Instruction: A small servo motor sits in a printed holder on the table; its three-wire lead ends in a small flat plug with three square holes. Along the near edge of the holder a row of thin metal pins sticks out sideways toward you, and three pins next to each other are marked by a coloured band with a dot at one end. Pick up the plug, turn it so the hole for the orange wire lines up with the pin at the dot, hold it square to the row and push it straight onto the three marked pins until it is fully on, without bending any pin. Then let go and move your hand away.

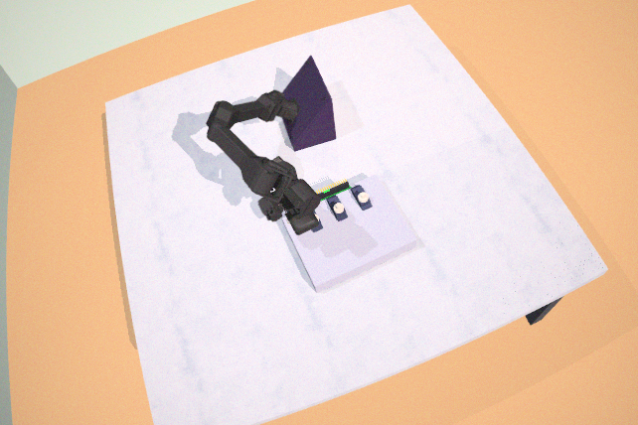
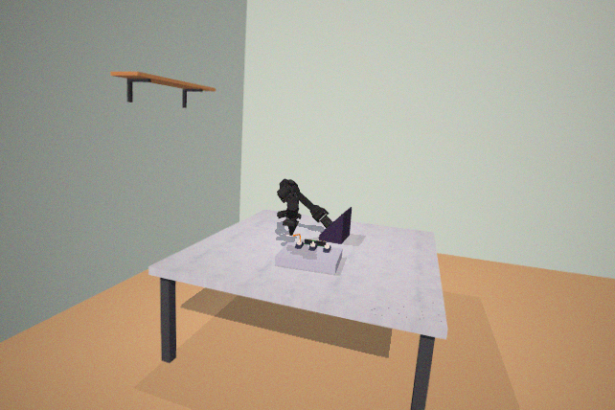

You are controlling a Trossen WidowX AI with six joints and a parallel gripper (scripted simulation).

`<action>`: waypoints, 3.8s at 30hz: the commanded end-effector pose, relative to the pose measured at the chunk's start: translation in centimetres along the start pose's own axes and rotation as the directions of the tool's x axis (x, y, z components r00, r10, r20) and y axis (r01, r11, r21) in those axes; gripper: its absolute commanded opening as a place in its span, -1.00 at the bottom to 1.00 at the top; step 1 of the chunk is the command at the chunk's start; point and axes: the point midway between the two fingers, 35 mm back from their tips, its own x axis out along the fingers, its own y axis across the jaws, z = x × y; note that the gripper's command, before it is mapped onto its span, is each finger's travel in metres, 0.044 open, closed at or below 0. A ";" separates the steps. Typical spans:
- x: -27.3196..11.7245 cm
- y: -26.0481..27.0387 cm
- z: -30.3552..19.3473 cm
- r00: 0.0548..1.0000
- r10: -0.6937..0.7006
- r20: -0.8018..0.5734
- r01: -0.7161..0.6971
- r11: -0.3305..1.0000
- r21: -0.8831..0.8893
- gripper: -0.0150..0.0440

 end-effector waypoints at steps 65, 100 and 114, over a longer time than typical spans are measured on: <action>3.5 -12.6 -12.3 1.000 -0.018 -0.006 -0.005 0.055 -0.998 -0.49; 3.4 -10.0 -12.0 1.000 -0.017 -0.006 -0.005 0.057 -0.998 -0.49; 3.4 -9.1 -12.1 1.000 -0.017 -0.006 -0.005 0.057 -0.998 -0.49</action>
